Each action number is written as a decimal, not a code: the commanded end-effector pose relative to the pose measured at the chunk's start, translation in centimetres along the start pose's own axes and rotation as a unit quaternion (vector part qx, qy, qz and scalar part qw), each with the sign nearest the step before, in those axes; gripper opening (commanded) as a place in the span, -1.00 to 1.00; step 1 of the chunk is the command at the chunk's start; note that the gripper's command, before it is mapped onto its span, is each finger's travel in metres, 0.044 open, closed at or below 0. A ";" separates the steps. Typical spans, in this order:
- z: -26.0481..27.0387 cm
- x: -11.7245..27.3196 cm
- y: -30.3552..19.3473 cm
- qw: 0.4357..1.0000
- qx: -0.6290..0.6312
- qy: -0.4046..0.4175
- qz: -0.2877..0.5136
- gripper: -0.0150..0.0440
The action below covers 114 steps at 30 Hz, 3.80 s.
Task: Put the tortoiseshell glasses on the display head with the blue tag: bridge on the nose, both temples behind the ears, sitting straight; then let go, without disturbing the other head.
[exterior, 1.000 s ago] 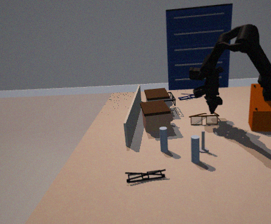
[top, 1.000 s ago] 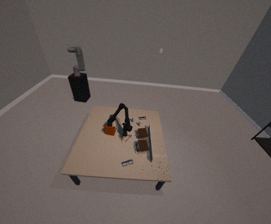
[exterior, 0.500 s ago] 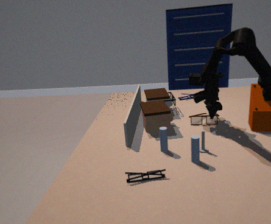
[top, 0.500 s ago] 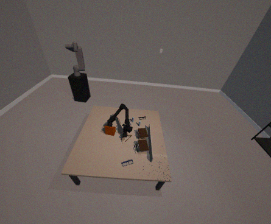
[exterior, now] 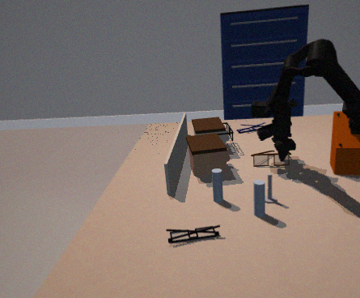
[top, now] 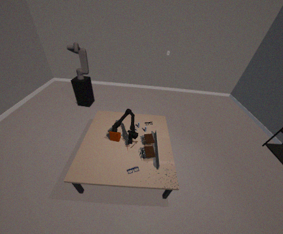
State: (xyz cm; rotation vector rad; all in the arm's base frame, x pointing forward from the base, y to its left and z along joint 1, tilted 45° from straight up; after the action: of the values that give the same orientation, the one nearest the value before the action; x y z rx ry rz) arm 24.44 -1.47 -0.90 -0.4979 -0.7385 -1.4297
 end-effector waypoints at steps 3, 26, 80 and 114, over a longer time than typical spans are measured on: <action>-0.4 -0.1 -0.1 1.000 -0.002 0.002 -0.001 -0.08; -0.2 0.5 0.0 1.000 -0.003 0.000 0.000 -0.49; 16.5 10.0 3.7 0.932 0.362 -0.019 0.006 -0.49; 23.6 5.5 1.7 0.867 0.499 0.004 -0.004 -0.49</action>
State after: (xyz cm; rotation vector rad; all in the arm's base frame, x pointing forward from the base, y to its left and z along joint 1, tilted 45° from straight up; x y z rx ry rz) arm 22.39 10.51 20.86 0.3368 -1.3456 -0.8707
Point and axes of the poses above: the point midway between the two fingers, 35 mm back from their tips, its own x axis back along the fingers, its own z axis across the jaws, y = z × x, the point moved 10 cm from there along x, back along the fingers, and after that the axes turned 1 degree about x, right-handed, at the moved point
